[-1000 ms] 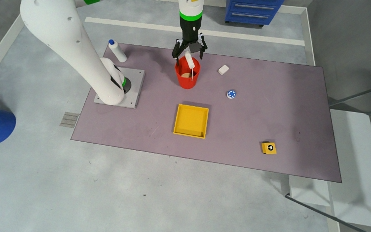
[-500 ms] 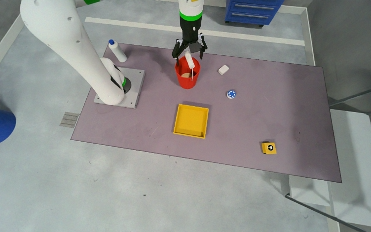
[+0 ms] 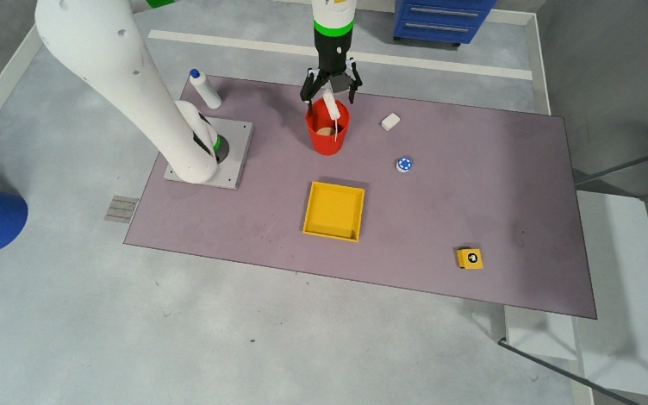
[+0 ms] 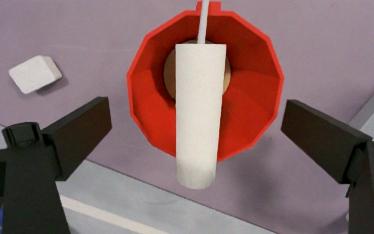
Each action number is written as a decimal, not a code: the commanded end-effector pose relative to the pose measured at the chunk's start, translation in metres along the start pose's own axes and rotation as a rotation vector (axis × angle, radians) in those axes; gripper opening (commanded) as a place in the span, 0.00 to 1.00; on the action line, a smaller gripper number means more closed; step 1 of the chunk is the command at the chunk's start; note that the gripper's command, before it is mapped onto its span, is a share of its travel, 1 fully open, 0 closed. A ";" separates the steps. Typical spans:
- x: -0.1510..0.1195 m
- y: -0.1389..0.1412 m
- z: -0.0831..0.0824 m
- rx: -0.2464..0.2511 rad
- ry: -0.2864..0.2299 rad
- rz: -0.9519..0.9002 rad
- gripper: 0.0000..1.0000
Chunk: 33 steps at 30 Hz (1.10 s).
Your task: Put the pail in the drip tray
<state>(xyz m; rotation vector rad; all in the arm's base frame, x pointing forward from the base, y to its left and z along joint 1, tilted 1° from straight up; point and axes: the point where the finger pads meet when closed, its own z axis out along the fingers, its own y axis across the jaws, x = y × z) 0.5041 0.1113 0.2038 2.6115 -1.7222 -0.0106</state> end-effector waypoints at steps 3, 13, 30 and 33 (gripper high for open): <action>0.000 0.000 -0.001 0.002 0.001 0.000 1.00; 0.000 0.000 -0.001 0.002 0.001 0.000 0.10; 0.000 0.000 -0.001 0.002 0.001 0.000 0.10; 0.000 0.000 -0.001 0.002 0.001 0.000 0.10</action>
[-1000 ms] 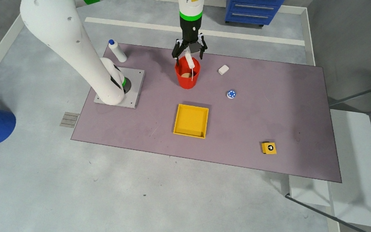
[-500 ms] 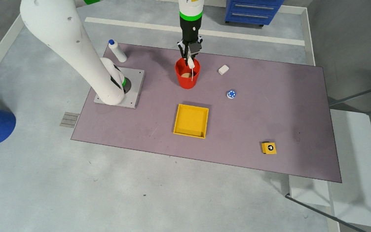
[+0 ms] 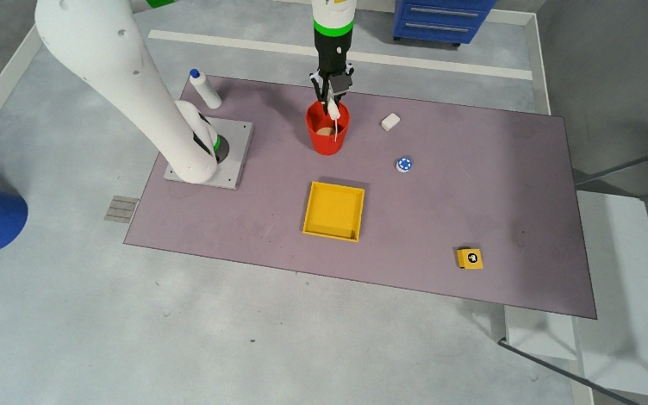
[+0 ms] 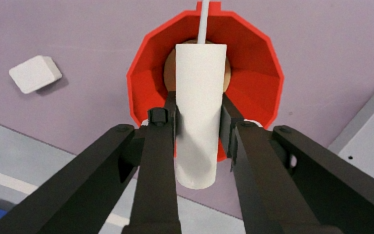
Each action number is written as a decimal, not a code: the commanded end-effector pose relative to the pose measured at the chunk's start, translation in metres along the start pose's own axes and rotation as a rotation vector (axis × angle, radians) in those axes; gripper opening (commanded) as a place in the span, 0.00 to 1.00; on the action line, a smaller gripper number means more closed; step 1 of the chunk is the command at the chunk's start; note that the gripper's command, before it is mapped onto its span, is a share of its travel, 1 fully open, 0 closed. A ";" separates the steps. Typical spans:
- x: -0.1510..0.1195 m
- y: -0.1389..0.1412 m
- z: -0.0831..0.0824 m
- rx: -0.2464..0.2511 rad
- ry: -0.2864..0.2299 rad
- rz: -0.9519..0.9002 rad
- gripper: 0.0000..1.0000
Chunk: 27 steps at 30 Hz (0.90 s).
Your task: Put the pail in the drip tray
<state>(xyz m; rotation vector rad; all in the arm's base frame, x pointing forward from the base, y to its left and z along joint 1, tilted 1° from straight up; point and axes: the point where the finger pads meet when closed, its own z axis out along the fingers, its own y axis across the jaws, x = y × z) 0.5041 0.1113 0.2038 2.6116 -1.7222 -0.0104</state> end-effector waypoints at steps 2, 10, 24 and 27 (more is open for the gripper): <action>0.000 0.000 -0.001 0.001 0.000 0.000 0.10; 0.000 0.000 -0.001 0.001 0.000 0.000 0.10; 0.000 0.000 -0.007 0.001 0.000 0.000 0.10; 0.000 0.000 -0.010 0.001 0.000 0.000 0.10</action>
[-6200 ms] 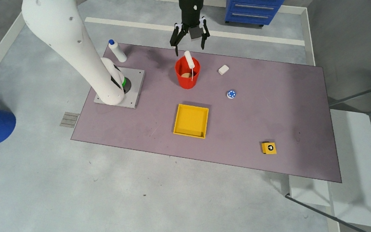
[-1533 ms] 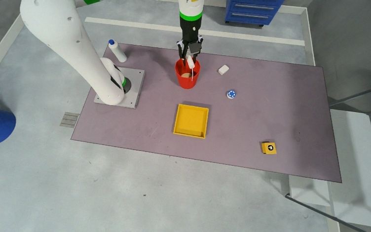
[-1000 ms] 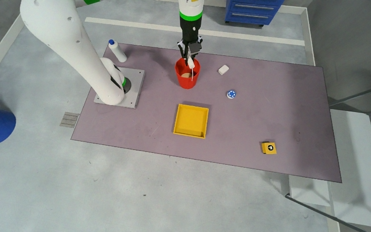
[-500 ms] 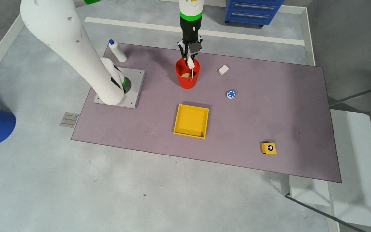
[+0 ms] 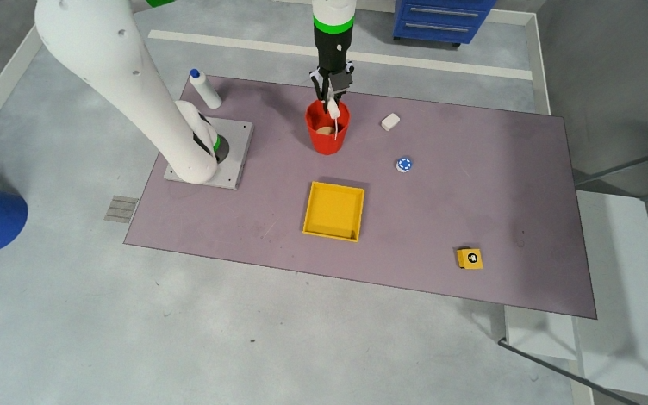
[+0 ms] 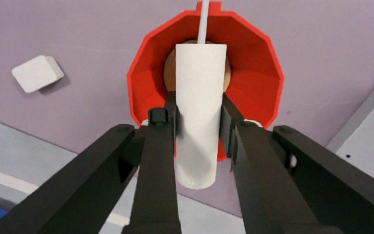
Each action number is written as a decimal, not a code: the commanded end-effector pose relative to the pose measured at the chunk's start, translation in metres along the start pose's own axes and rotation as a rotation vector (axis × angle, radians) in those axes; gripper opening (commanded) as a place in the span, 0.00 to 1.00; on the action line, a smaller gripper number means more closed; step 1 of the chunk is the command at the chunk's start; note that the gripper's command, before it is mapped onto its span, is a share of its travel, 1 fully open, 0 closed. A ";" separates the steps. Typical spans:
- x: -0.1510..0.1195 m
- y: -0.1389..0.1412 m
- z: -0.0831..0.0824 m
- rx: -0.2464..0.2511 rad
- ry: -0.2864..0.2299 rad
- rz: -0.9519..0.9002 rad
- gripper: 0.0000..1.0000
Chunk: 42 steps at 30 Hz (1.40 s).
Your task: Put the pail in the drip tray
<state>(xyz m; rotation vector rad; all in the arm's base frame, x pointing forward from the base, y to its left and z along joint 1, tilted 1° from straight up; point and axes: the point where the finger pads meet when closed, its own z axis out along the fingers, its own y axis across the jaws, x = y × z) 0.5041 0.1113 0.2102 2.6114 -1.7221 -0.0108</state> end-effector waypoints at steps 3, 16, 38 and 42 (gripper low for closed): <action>0.000 0.000 -0.007 0.002 0.001 0.000 0.10; 0.000 0.000 -0.024 0.002 0.001 0.000 0.10; 0.000 0.000 -0.060 0.002 0.001 0.000 0.10; 0.000 0.000 -0.065 0.002 0.001 0.000 0.10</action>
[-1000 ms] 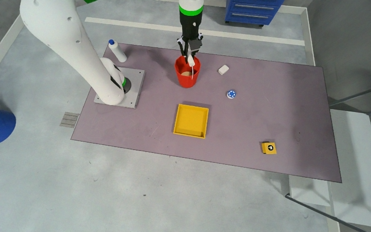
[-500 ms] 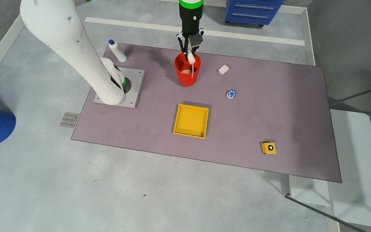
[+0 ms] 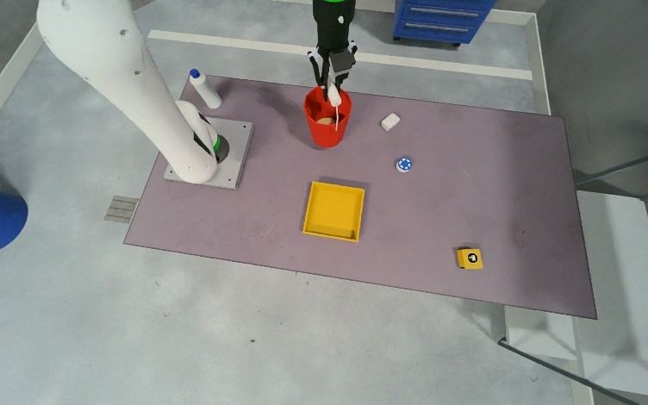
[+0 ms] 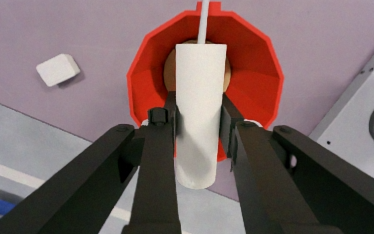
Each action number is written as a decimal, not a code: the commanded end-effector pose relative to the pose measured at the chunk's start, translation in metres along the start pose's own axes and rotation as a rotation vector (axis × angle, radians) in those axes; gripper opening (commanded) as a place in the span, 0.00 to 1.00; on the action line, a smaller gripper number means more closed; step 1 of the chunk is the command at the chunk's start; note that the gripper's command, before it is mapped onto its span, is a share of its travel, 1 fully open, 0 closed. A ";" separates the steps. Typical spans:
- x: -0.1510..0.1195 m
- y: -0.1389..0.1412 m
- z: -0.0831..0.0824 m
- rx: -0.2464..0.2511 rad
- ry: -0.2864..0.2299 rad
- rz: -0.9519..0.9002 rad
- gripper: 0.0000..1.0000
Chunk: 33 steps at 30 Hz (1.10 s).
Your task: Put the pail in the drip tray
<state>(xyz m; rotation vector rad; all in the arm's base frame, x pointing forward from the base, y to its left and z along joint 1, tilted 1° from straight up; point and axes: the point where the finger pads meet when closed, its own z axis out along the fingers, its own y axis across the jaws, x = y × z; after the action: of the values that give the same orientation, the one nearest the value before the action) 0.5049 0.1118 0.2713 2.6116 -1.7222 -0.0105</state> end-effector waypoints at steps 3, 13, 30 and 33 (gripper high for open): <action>0.000 0.000 -0.006 0.001 0.000 0.000 0.10; 0.000 0.000 -0.017 0.001 0.000 0.000 0.10; 0.000 0.000 -0.023 0.001 0.000 0.000 0.10; 0.000 0.000 -0.023 0.001 0.000 0.000 0.10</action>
<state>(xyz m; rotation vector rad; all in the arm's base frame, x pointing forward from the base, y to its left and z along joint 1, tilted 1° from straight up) 0.5052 0.1120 0.2936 2.6115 -1.7221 -0.0108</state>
